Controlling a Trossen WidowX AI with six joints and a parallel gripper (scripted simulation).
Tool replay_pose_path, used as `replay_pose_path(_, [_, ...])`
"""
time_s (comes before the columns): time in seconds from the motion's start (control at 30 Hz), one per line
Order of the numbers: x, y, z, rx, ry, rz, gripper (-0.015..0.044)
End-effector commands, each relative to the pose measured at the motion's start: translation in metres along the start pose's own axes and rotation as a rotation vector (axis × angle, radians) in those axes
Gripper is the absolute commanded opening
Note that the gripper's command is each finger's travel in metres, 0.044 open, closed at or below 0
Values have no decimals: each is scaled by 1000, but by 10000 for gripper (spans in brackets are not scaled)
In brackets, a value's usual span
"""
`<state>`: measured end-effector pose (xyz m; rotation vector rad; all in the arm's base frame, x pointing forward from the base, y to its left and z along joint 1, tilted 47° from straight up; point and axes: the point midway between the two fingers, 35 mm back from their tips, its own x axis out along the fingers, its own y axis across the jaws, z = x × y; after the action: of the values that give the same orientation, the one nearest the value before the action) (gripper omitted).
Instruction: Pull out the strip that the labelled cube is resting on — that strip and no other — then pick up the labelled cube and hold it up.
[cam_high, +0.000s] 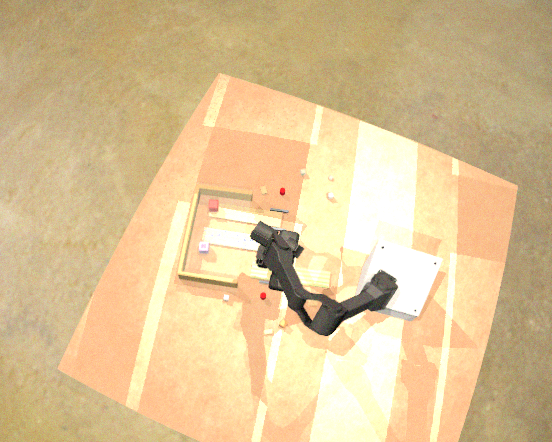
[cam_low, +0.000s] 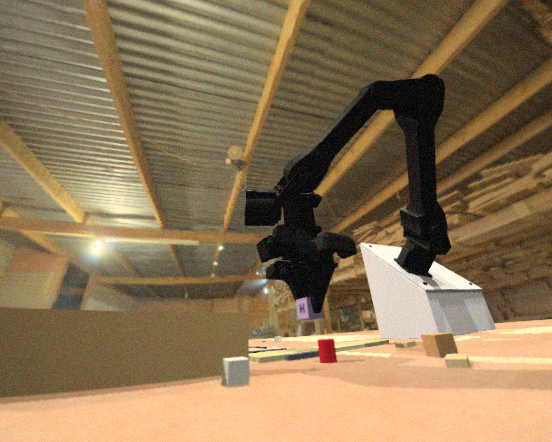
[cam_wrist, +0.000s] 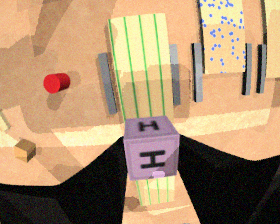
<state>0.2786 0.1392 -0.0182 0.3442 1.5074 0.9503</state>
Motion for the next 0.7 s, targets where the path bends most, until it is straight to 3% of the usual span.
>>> replay_pose_path(0.0, [-10,-1,-3,-3,-6,-8,0])
replay_pose_path(0.17, [-36,-1,-3,-4,-6,-9,0])
replay_pose_path(0.67, [-37,-1,-3,-4,-6,-9,0])
